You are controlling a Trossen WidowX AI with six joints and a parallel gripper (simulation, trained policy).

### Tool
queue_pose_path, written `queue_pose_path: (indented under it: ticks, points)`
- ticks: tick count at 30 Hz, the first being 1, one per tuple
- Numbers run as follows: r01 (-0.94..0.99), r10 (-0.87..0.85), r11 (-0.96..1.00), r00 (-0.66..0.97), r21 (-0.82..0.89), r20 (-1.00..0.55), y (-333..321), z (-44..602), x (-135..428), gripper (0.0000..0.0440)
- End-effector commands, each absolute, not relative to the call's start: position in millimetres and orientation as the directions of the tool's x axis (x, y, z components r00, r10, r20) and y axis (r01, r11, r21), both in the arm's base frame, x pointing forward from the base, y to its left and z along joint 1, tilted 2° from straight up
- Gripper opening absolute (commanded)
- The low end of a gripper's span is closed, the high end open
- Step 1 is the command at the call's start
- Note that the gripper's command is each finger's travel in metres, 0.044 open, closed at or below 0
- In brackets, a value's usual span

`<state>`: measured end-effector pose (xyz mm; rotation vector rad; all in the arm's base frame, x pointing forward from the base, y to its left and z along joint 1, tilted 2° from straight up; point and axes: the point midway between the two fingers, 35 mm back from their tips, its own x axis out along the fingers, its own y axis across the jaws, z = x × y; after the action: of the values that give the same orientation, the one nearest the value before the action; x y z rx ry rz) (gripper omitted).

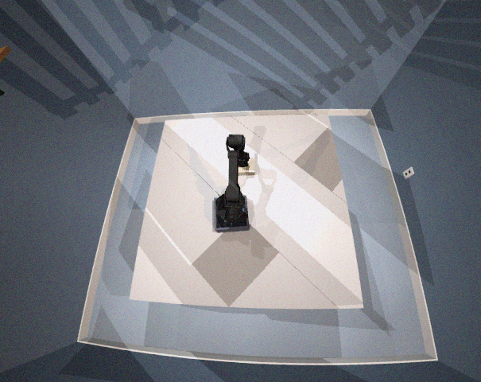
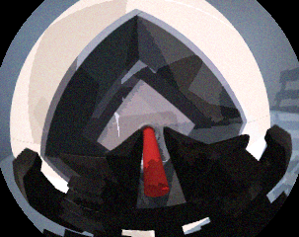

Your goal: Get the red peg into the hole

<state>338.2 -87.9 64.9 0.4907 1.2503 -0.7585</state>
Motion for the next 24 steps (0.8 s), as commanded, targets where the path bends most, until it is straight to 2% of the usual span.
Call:
queue_pose_path:
  ticks: [1, 6, 7, 16, 21, 24]
  points:
    - [0.725, -0.208, 0.686, 0.125, -0.054, -0.970, -89, 58, 343, 0.0182]
    - [0.696, -0.201, 0.716, 0.139, -0.048, -0.970, -95, 67, 353, 0.0187]
    - [0.694, -0.197, 0.719, 0.146, -0.042, -0.969, -96, 69, 356, 0.0202]
    - [0.678, -0.131, 0.732, 0.244, 0.072, -0.961, -95, 88, 392, 0.0431]
    - [0.689, -0.165, 0.723, 0.240, 0.048, -0.957, -105, 91, 396, 0.0440]
    - [0.669, -0.131, 0.739, 0.253, 0.076, -0.959, -97, 99, 405, 0.0440]
